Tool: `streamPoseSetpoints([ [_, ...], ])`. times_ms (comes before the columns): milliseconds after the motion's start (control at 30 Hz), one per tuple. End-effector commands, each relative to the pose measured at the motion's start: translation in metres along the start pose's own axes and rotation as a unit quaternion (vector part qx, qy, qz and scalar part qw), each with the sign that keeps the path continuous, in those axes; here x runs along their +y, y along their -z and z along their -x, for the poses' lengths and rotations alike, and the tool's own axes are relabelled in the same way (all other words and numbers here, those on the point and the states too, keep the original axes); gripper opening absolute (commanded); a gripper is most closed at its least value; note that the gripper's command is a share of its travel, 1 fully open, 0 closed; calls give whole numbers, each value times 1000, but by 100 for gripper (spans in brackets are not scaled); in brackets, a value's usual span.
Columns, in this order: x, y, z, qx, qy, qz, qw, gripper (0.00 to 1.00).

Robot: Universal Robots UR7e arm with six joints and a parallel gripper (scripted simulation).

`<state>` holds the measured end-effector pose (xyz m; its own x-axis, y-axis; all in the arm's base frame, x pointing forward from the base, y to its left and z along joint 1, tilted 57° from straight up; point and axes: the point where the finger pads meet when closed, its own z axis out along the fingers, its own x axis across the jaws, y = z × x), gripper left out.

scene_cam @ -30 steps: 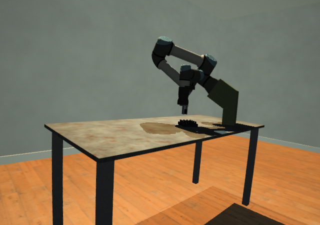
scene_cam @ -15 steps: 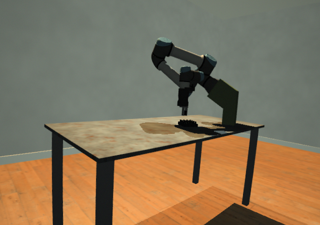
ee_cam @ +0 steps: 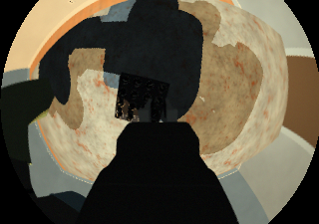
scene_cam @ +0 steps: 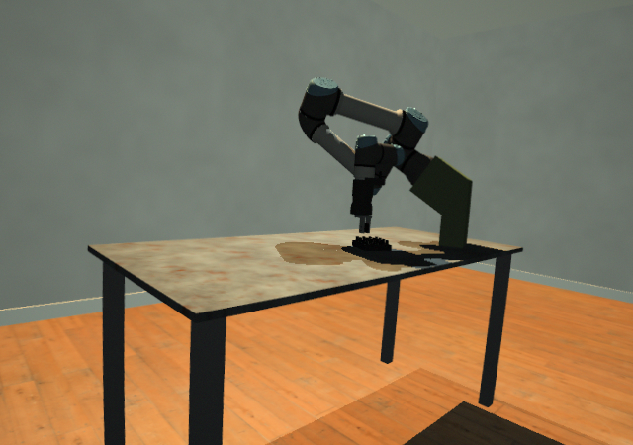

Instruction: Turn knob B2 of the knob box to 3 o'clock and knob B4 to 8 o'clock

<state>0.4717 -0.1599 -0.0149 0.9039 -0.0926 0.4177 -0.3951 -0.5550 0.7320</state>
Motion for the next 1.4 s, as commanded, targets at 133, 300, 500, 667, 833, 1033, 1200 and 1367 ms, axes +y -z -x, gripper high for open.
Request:
streamPoseSetpoints([
  [133, 0, -9, 0, 1, 0, 0, 1000, 46],
  [300, 0, -12, -1, 1, 0, 0, 1000, 46],
  [500, 0, -14, -1, 1, 0, 0, 1000, 46],
  [667, 0, -14, -1, 1, 0, 0, 1000, 46],
  [833, 0, -14, -1, 1, 0, 0, 1000, 46],
  [1033, 0, -14, -1, 1, 0, 0, 1000, 46],
  [1200, 0, -14, -1, 1, 0, 0, 1000, 46],
  [1367, 0, -14, -1, 1, 0, 0, 1000, 46],
])
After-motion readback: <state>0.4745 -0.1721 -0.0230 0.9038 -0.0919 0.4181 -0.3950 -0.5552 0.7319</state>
